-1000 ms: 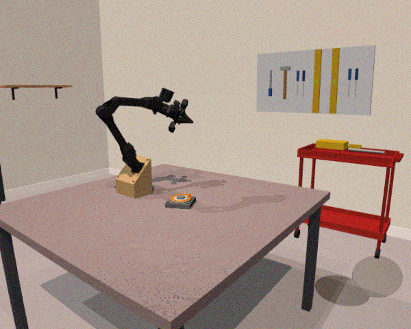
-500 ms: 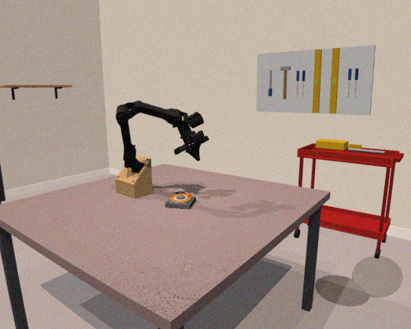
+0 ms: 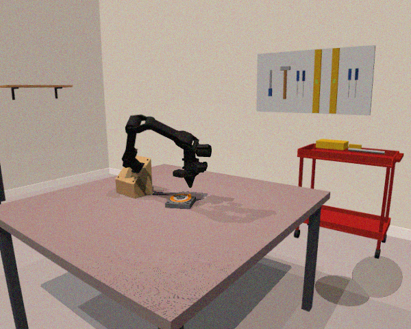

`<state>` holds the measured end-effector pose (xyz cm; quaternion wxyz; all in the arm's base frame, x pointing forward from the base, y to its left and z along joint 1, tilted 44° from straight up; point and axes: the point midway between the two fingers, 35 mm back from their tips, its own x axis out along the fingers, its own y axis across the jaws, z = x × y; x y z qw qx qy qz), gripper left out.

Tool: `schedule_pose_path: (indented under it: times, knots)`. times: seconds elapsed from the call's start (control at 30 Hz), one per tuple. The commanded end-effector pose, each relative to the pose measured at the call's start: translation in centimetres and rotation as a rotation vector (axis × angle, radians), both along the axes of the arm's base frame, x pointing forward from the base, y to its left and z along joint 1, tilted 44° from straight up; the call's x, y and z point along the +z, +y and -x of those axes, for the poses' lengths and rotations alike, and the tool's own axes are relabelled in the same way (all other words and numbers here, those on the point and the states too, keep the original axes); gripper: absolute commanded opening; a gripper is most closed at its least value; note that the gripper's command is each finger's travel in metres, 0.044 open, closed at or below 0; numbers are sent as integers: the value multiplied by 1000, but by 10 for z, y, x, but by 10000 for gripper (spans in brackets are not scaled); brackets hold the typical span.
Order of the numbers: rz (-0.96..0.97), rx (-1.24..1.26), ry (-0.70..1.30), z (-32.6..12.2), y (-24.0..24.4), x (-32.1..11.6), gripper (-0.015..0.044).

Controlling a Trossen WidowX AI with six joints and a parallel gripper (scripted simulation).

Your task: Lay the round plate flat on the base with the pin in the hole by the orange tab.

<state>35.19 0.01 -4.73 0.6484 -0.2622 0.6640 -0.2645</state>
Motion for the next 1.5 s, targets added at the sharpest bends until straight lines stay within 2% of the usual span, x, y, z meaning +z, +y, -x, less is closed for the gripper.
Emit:
schedule_pose_path:
  times: [0.0, 0.23, 1.47]
  knots:
    - [0, 3, 5, -2, -8, -9, 0]
    - [3, 3, 5, 0, -32, -33, 0]
    - [1, 3, 7, 28, -13, -50, 0]
